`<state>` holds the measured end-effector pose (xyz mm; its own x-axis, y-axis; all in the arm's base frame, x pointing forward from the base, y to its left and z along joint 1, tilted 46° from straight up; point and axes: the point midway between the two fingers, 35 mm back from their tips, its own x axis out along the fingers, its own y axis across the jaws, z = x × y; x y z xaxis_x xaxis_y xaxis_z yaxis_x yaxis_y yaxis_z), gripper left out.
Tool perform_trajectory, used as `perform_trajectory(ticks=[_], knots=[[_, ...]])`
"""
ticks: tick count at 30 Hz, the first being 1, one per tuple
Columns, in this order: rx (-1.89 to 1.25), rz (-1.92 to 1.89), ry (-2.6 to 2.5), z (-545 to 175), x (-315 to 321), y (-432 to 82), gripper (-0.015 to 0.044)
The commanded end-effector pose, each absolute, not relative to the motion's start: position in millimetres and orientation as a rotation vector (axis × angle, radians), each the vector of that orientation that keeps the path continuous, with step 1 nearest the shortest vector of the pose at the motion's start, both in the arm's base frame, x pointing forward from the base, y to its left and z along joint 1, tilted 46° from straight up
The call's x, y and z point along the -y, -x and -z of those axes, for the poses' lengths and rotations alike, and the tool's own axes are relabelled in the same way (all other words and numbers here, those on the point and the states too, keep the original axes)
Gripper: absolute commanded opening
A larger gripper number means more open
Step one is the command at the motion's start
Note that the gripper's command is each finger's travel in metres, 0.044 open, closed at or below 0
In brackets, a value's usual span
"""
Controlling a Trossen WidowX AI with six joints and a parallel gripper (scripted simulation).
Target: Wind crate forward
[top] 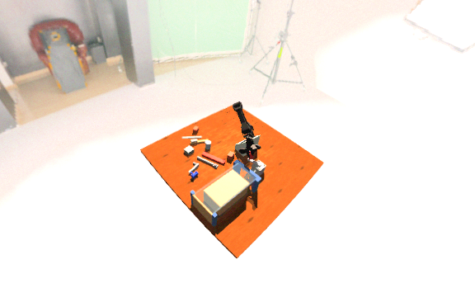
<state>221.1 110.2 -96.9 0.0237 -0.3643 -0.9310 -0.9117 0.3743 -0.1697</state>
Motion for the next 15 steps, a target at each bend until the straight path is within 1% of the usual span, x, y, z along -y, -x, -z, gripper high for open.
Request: perform_trajectory(ticks=[1, 15], knots=[[-1.536, -0.611, 1.189, 102.0, -108.9, -234.6, 0.0], [-1.535, -0.611, 1.189, 108.4, -112.6, -249.8, 0.0]])
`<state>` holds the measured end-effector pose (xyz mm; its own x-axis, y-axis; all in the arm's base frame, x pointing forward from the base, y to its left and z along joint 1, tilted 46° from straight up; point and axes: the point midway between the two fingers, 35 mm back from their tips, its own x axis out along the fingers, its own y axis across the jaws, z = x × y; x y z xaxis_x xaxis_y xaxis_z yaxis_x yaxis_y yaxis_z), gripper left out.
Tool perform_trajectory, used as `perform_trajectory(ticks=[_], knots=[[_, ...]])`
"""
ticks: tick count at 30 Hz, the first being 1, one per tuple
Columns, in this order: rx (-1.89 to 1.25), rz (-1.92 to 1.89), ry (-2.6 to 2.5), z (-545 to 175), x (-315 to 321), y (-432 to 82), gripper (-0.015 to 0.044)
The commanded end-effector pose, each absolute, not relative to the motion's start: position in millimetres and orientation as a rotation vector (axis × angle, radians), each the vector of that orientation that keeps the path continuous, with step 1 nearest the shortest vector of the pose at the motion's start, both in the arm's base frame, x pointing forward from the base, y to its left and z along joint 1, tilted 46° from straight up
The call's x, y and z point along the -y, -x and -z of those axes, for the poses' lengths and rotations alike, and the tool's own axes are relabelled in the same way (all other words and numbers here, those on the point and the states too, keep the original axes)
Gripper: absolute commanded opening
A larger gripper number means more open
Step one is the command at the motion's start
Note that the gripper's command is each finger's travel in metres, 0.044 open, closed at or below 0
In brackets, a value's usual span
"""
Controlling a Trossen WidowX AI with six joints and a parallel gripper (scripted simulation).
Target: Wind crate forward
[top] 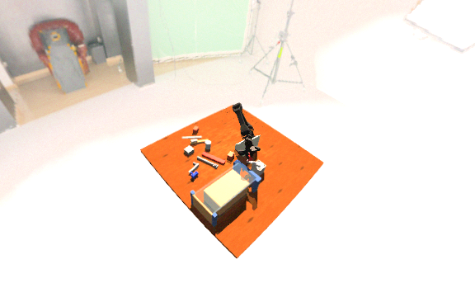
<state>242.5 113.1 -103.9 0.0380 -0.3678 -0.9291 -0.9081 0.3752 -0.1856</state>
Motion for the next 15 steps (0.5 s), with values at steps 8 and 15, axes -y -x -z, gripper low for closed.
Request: perform_trajectory(ticks=[8, 15], knots=[[-1.534, -0.611, 1.189, 112.7, -115.6, -257.8, 0.0], [-1.534, -0.61, 1.189, 116.8, -118.6, -264.2, 0.0]])
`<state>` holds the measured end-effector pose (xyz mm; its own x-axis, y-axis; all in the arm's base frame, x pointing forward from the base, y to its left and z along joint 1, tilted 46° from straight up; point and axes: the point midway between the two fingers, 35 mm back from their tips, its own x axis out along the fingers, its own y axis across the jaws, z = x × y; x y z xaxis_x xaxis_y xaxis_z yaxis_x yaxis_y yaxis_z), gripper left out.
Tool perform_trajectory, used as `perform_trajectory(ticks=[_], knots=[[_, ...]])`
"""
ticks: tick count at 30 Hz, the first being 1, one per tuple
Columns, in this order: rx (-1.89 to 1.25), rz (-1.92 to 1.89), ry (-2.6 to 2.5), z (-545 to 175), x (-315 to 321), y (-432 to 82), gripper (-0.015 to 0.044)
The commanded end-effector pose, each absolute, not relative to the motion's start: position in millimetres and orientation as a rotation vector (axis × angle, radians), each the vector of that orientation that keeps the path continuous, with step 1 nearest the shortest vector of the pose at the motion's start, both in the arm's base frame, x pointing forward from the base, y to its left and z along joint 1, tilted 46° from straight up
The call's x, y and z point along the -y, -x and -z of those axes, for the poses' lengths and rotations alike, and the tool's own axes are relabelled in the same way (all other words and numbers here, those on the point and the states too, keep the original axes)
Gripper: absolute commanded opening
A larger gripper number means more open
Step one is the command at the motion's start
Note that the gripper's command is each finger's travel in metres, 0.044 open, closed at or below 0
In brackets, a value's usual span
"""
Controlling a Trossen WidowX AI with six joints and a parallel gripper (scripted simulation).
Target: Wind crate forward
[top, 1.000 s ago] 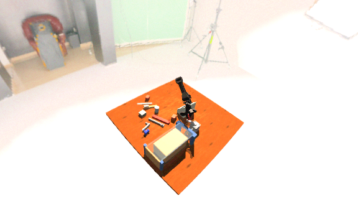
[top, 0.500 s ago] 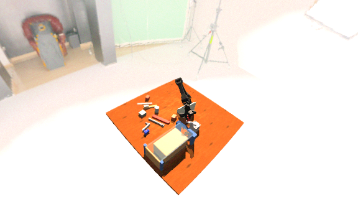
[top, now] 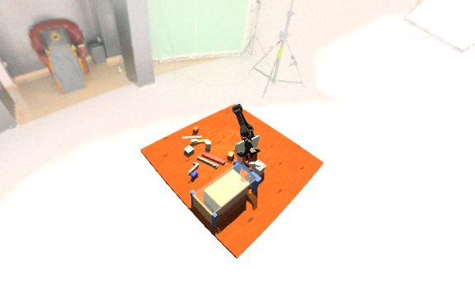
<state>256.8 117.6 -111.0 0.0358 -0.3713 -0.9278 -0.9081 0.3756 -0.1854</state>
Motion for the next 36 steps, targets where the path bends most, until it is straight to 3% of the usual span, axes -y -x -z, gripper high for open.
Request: perform_trajectory(ticks=[1, 36], knots=[[-1.534, -0.61, 1.189, 117.5, -119.2, -265.4, 0.0], [-1.531, -0.61, 1.188, 142.7, -140.9, -290.2, 0.0]])
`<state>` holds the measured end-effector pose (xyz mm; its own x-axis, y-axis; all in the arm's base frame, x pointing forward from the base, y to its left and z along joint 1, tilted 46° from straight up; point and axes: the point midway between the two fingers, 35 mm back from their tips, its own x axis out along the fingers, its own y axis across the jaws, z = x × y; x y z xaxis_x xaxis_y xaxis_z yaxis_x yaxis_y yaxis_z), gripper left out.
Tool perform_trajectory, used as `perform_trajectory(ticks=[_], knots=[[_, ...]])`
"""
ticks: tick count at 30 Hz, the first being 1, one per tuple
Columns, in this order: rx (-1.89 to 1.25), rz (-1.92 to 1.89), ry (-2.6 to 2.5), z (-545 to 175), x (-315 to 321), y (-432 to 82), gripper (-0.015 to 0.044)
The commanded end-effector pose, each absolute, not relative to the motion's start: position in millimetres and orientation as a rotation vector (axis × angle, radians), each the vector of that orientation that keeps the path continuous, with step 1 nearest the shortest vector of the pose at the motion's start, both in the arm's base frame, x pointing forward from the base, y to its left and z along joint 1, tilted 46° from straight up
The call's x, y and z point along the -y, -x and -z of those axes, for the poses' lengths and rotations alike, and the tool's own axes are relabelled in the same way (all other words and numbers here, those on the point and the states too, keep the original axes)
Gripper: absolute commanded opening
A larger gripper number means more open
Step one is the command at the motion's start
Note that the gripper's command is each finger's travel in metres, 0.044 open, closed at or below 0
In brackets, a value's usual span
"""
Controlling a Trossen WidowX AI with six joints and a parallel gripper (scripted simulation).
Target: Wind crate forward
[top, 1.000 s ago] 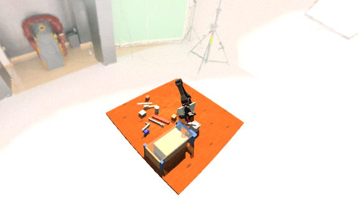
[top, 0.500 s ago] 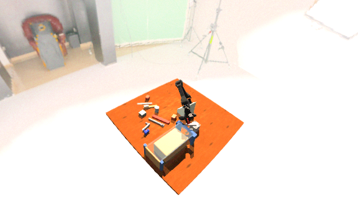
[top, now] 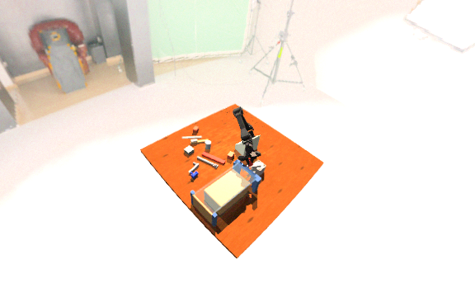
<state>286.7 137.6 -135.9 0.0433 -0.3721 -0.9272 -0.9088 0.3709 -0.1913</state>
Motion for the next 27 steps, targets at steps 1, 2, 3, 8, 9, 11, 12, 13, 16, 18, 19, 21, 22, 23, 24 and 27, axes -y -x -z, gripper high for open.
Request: perform_trajectory(ticks=[1, 2, 3, 8, 9, 11, 12, 13, 16, 18, 19, 21, 22, 23, 24, 27], knots=[[-1.531, -0.61, 1.188, 143.7, -141.9, -290.8, 0.0], [-1.531, -0.61, 1.188, 144.3, -142.4, -291.2, 0.0], [-1.531, -0.61, 1.188, 145.3, -143.4, -291.8, 0.0], [-1.53, -0.61, 1.188, 149.1, -147.1, -293.9, 0.0], [-1.53, -0.61, 1.188, 150.1, -148.1, -294.3, 0.0], [-1.53, -0.61, 1.187, 151.8, -149.7, -295.1, 0.0], [-1.53, -0.61, 1.187, 152.4, -150.3, -295.3, 0.0], [-1.53, -0.61, 1.187, 153.4, -151.3, -295.8, 0.0], [-1.53, -0.61, 1.187, 155.7, -153.6, -296.6, 0.0], [-1.53, -0.61, 1.187, 157.4, -155.2, -297.2, 0.0], [-1.53, -0.611, 1.187, 158.4, -156.3, -297.5, 0.0], [-1.529, -0.611, 1.187, 160.0, -158.0, -297.9, 0.0], [-1.529, -0.611, 1.187, 160.7, -158.6, -298.1, 0.0], [-1.529, -0.611, 1.187, 161.7, -159.7, -298.3, 0.0], [-1.529, -0.611, 1.187, 162.3, -160.3, -298.5, 0.0], [-1.529, -0.611, 1.187, 165.0, -163.1, -298.9, 0.0]])
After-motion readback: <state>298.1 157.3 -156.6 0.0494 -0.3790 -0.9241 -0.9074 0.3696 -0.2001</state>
